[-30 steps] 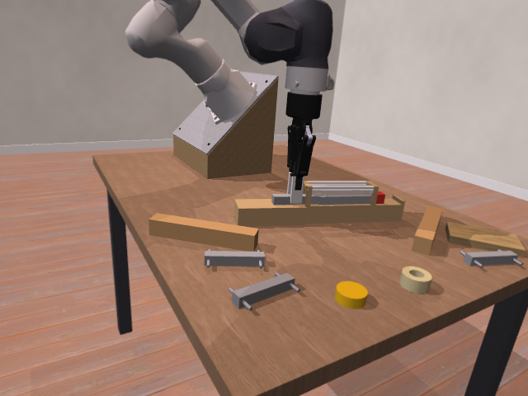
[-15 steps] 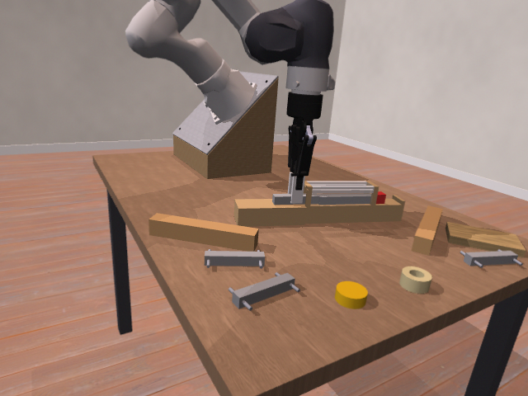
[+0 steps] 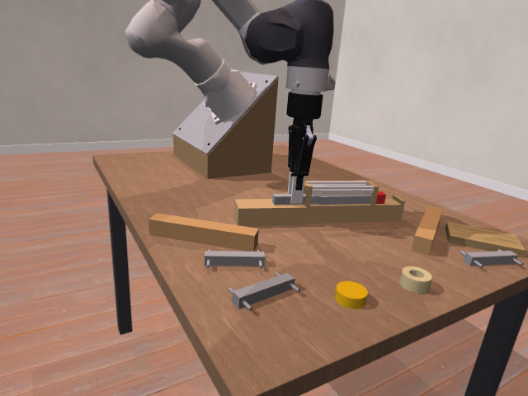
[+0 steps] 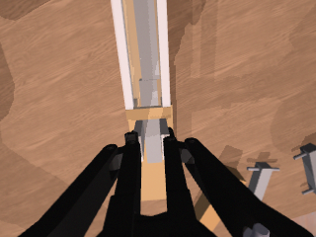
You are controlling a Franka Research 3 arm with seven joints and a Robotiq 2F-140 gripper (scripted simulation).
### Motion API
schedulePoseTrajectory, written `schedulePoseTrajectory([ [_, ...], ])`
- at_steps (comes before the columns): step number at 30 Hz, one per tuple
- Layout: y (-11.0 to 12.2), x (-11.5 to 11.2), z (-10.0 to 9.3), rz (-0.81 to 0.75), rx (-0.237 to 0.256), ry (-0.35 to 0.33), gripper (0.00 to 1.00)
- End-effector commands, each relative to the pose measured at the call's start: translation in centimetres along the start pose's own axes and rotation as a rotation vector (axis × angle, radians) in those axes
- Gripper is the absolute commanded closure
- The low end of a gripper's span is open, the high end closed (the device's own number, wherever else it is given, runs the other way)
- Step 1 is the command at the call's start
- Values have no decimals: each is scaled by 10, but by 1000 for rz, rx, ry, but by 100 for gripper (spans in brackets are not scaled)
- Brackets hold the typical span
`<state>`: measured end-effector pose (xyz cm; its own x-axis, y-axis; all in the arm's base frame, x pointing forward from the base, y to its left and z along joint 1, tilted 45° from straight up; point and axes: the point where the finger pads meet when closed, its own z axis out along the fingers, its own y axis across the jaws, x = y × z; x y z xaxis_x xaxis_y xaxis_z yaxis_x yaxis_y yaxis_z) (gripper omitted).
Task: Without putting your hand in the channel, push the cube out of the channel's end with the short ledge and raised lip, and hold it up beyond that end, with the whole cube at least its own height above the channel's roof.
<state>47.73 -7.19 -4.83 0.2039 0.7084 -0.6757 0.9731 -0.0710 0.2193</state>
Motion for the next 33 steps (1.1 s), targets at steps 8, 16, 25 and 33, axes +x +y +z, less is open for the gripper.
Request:
schedulePoseTrajectory([
  [8,0,2,-2,4,-1,2,100],
  [16,0,2,-2,4,-1,2,77],
  [25,0,2,-2,4,-1,2,77],
  [33,0,2,-2,4,-1,2,77],
])
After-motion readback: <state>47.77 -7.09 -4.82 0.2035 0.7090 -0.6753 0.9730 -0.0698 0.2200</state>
